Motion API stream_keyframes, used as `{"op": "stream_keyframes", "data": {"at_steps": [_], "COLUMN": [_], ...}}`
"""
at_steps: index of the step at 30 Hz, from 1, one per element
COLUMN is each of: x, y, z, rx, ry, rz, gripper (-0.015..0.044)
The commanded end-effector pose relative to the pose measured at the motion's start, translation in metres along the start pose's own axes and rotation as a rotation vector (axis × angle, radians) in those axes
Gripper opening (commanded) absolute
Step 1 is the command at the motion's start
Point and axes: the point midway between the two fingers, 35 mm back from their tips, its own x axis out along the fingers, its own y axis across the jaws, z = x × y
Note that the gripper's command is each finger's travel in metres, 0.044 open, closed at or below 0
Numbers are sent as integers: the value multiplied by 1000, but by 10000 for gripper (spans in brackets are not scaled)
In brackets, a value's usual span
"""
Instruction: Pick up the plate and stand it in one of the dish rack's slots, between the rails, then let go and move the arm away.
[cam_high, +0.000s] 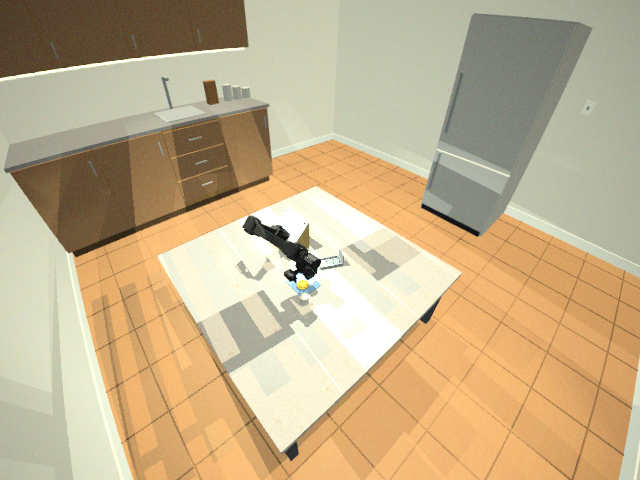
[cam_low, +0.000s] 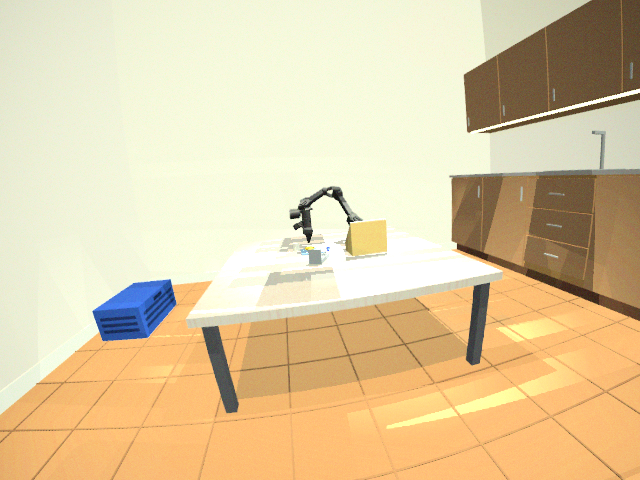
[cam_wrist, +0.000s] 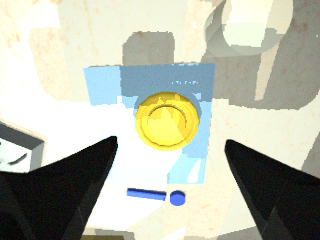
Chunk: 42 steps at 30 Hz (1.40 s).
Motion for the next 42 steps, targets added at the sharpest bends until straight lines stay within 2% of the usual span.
{"op": "stream_keyframes", "data": {"at_steps": [1,31,37,42], "x": [8,54,54,54], "y": [2,2,2,2], "z": [-2,-3,-3,-3], "rx": [-9,-8,-8,-8], "ry": [9,8,8,8], "rz": [4,1,1,1], "gripper": [400,400,360,353]}}
